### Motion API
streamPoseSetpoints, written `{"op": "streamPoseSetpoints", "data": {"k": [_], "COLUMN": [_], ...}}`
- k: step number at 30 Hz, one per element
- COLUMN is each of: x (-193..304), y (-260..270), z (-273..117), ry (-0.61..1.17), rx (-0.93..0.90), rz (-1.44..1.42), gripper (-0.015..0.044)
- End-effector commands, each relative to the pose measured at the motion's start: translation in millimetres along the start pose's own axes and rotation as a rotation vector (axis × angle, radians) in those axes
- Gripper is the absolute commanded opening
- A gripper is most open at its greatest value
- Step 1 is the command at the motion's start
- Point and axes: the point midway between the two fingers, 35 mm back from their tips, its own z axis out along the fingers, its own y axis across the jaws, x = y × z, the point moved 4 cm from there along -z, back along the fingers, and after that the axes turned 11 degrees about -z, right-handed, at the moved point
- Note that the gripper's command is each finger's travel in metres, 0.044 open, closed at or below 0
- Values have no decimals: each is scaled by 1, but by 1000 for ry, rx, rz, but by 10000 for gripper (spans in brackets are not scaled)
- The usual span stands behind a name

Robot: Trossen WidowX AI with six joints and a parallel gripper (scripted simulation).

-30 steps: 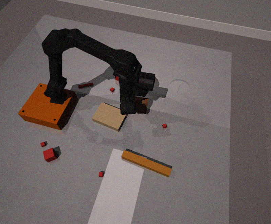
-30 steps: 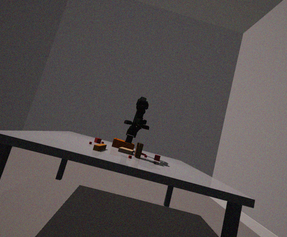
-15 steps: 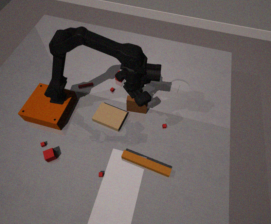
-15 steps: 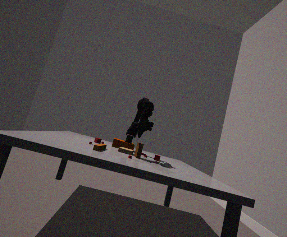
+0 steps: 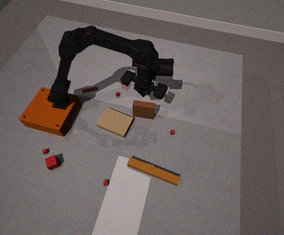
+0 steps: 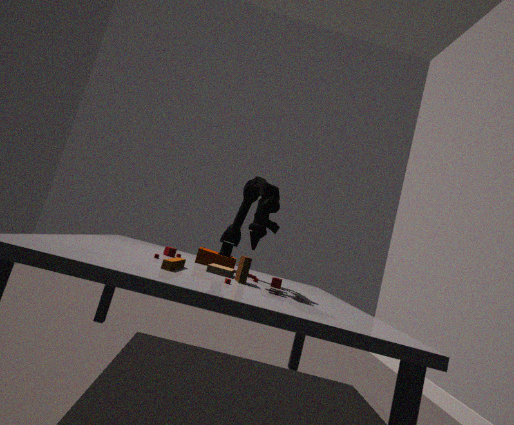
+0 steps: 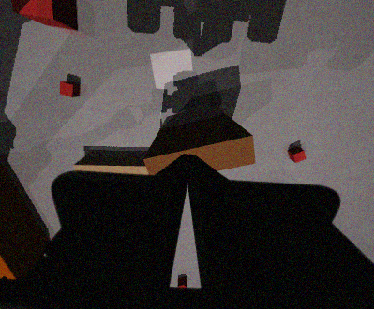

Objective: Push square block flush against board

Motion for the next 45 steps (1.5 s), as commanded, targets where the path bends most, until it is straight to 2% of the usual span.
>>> {"op": "streamPoseSetpoints", "data": {"k": [1, 4, 10, 13, 15, 45], "x": [-11, -19, -19, -22, -23, -7], "y": [-3, -4, -4, -5, -4, -7], "z": [2, 2, 5, 42, 53, 53], "ry": [3, 3, 2, 2, 1, 3], "rx": [-3, -3, -3, -4, -4, -4], "rz": [-147, -250, -253, -289, -300, -300], "gripper": [0, 0, 0, 0, 0, 0]}}
